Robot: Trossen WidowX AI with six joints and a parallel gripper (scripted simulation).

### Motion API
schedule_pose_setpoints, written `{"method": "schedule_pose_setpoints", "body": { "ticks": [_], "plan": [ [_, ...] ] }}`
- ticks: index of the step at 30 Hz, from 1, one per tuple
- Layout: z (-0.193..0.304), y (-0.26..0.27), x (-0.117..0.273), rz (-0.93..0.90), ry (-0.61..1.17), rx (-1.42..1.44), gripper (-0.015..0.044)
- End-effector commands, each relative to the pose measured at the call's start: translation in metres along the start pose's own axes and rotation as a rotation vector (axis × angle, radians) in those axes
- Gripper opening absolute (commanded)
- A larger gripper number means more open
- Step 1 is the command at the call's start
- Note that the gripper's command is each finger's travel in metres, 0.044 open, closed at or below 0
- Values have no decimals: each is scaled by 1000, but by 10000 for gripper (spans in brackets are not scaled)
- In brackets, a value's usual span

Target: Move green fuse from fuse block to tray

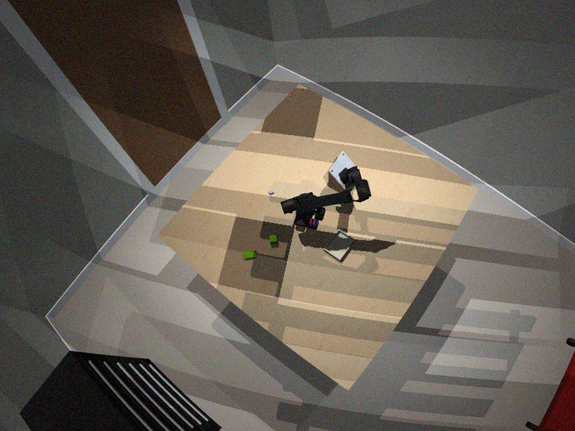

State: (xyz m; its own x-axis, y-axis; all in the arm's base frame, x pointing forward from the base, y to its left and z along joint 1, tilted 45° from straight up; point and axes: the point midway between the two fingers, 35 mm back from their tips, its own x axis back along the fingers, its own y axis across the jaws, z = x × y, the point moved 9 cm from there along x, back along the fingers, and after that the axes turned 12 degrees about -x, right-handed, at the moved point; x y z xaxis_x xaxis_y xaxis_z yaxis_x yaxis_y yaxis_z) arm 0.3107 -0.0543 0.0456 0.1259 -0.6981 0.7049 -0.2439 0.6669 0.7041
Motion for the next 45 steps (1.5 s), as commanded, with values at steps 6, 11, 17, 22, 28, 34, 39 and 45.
{"method": "schedule_pose_setpoints", "body": {
  "ticks": [6, 11, 17, 22, 28, 34, 39, 45],
  "plan": [
    [-21, 46, 4, 21, 1, 3, 0],
    [-32, 84, 4, 25, -1, 2, 0],
    [-39, 131, 4, 22, -2, 3, 0],
    [-39, 170, 3, 11, -3, 5, 0],
    [-35, 205, 2, -5, -1, 6, 0],
    [-35, 205, 1, -5, -1, 6, 0],
    [-35, 205, -7, -4, -1, 7, 0],
    [-36, 205, -16, -4, -1, 7, 0]
  ]
}}
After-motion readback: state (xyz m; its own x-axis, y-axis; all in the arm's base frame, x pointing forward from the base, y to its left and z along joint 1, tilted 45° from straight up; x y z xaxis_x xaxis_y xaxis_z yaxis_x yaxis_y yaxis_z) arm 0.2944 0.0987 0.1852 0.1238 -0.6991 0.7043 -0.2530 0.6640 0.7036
